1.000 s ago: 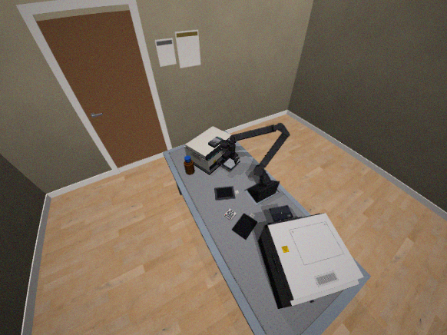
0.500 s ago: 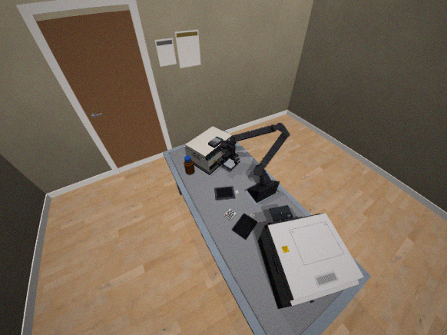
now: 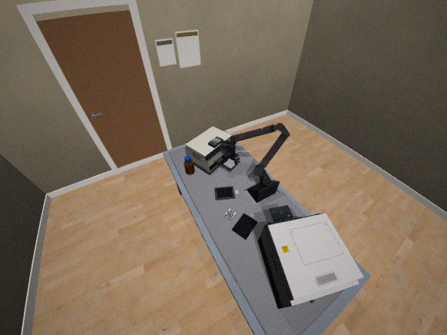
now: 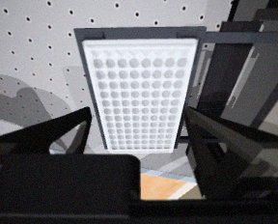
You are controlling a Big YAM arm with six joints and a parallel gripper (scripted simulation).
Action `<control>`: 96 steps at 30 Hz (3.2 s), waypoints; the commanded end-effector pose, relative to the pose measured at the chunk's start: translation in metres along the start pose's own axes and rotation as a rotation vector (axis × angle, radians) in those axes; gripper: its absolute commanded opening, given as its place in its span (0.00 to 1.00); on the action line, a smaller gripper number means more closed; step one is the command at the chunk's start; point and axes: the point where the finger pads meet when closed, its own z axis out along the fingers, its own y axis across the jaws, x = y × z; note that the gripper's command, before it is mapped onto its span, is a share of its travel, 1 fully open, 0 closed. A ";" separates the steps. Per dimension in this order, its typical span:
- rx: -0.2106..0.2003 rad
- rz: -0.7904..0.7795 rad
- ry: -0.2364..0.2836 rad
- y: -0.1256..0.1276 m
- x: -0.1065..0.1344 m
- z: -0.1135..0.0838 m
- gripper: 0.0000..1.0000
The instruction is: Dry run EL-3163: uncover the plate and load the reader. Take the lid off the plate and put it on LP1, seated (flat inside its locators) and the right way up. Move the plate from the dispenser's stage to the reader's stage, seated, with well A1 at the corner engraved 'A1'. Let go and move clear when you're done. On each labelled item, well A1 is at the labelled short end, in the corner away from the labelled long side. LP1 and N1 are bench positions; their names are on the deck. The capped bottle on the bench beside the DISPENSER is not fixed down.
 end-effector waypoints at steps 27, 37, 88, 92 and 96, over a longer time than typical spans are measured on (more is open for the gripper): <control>0.008 0.008 -0.002 -0.001 0.002 0.005 1.00; 0.039 0.027 -0.006 -0.017 0.007 -0.004 1.00; 0.047 0.049 -0.004 -0.020 0.007 -0.002 1.00; 0.047 0.049 -0.005 -0.021 0.008 -0.002 0.86; 0.047 0.049 -0.005 -0.021 0.008 -0.002 0.86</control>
